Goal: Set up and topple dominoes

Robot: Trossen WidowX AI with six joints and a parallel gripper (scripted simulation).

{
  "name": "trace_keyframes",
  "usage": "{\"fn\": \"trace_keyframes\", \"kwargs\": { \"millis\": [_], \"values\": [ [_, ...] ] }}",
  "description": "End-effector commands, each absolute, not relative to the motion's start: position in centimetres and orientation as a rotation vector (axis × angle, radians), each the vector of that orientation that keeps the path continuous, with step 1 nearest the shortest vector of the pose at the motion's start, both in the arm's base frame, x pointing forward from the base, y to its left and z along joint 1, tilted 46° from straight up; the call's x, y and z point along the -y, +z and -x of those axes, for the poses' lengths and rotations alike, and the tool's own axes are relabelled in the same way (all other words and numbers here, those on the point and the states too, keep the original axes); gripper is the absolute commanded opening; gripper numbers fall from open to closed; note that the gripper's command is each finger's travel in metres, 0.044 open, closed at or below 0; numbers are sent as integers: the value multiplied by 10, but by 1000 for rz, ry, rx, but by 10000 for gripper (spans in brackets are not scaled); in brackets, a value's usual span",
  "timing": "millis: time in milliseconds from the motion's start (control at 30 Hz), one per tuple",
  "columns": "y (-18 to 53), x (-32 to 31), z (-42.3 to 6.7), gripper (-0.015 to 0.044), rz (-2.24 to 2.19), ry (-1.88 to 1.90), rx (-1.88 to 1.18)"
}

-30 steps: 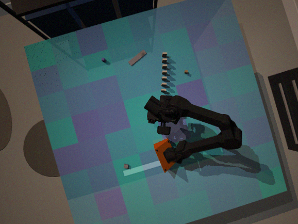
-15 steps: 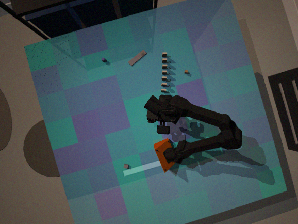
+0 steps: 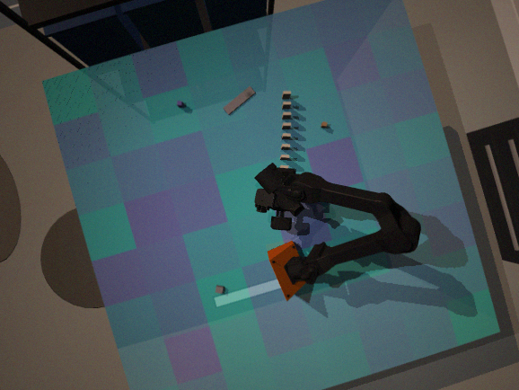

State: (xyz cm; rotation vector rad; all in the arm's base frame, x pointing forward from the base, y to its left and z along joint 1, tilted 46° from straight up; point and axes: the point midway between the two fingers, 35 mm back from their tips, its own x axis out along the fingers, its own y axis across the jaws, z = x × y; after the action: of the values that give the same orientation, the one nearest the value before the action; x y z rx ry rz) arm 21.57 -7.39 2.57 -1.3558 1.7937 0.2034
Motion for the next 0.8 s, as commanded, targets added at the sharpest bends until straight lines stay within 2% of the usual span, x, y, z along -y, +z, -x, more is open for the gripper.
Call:
{"fn": "trace_keyframes", "kwargs": {
  "millis": [0,767],
  "values": [
    [25,78,-217,0,1361,206,-1803],
    [35,88,-241,0,1356,208,-1799]
  ]
}}
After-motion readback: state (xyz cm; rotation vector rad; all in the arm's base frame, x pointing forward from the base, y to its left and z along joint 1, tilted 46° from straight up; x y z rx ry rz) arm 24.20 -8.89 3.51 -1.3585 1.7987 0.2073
